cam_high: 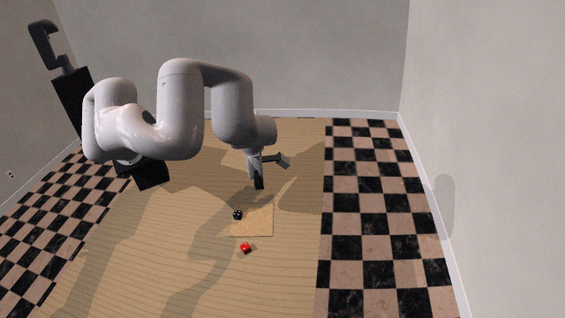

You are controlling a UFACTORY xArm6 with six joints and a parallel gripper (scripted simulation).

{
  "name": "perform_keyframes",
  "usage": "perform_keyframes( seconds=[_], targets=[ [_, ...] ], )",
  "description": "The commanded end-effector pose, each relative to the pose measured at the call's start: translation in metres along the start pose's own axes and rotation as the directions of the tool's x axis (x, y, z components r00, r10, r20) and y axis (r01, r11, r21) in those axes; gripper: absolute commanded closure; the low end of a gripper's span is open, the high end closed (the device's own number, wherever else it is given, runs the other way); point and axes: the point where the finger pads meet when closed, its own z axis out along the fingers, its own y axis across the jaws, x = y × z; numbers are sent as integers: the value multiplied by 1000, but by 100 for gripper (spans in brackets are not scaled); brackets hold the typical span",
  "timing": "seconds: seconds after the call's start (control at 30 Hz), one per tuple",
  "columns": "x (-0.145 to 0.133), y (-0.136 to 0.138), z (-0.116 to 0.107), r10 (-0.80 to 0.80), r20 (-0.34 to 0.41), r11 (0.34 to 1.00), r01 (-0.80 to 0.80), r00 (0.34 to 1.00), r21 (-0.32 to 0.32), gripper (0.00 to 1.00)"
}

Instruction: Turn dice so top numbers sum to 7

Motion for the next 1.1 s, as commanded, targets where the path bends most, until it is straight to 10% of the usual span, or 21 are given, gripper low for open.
perform_keyframes(
  seconds=[0.0, 0.47, 1.07],
  targets=[
    [1, 0, -1, 0, -2, 1000, 0, 1000, 1, 79],
    [1, 0, -5, 0, -2, 1000, 0, 1000, 1, 79],
    [1, 0, -97, 0, -2, 1000, 0, 1000, 1, 79]
  ],
)
